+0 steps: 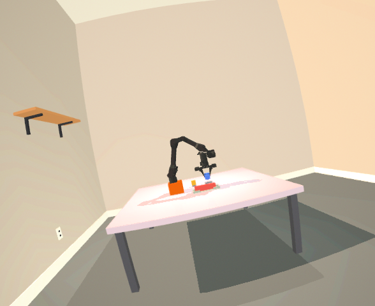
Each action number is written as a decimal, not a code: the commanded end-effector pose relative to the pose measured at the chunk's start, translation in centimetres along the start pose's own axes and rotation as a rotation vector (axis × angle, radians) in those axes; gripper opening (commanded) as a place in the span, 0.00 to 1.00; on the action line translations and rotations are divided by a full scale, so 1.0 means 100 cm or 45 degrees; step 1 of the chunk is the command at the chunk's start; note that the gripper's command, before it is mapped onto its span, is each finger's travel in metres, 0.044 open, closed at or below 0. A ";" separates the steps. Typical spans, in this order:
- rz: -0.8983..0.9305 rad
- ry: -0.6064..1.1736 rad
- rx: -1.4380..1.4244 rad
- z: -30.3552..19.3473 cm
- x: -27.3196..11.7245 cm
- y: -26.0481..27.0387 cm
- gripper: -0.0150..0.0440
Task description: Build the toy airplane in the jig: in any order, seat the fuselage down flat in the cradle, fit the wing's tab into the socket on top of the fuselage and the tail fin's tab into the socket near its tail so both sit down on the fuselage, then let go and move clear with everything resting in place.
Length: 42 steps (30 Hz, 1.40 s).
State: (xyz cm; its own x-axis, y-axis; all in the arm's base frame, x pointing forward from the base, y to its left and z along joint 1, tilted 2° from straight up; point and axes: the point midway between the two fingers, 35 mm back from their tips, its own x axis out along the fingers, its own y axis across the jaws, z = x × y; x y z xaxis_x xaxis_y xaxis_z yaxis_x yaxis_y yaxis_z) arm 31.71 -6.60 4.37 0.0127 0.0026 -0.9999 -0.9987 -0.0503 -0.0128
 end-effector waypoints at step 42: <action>0.009 0.004 -0.107 -0.015 0.031 0.008 0.59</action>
State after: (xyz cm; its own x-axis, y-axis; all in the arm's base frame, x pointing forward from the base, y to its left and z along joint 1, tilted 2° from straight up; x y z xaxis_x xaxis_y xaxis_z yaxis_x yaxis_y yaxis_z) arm 31.21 -8.10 1.89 0.0157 -0.0007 -0.9999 -0.9916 -0.1281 -0.0154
